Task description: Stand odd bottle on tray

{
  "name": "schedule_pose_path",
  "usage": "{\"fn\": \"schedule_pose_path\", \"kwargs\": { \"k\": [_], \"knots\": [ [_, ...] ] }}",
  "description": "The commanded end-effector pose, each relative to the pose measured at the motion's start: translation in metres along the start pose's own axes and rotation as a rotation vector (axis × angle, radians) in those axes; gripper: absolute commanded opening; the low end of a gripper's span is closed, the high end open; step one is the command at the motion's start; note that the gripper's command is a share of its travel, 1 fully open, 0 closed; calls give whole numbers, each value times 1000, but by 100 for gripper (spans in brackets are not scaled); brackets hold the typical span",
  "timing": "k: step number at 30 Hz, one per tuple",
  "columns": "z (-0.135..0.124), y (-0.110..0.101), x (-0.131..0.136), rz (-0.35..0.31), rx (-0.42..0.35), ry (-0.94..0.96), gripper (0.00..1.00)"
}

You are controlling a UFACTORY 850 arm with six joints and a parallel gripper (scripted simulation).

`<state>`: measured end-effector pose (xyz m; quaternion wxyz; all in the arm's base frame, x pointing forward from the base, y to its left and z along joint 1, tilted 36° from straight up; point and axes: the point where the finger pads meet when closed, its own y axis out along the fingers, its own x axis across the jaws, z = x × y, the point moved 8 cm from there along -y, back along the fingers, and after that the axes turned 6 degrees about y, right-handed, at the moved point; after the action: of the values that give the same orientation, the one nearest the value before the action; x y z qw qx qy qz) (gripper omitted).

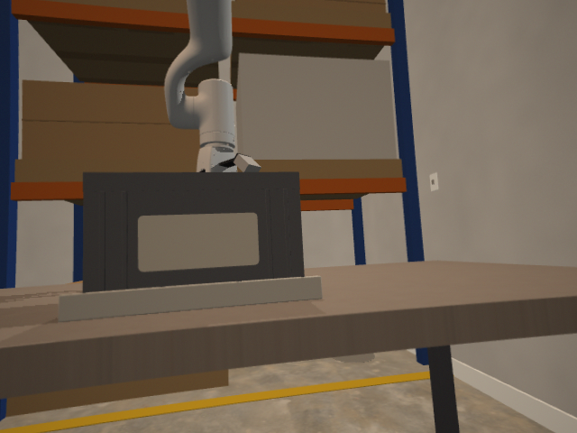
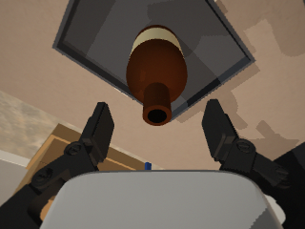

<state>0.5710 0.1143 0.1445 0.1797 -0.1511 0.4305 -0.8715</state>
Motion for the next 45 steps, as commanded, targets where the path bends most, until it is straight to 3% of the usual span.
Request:
{"fn": "schedule_pose_path", "kwargs": {
  "k": [1, 27, 45],
  "knots": [
    [0, -7, -1, 2, 0, 1, 100],
    [0, -66, -1, 2, 0, 1, 100],
    [0, -79, -1, 2, 0, 1, 100]
  ]
}}
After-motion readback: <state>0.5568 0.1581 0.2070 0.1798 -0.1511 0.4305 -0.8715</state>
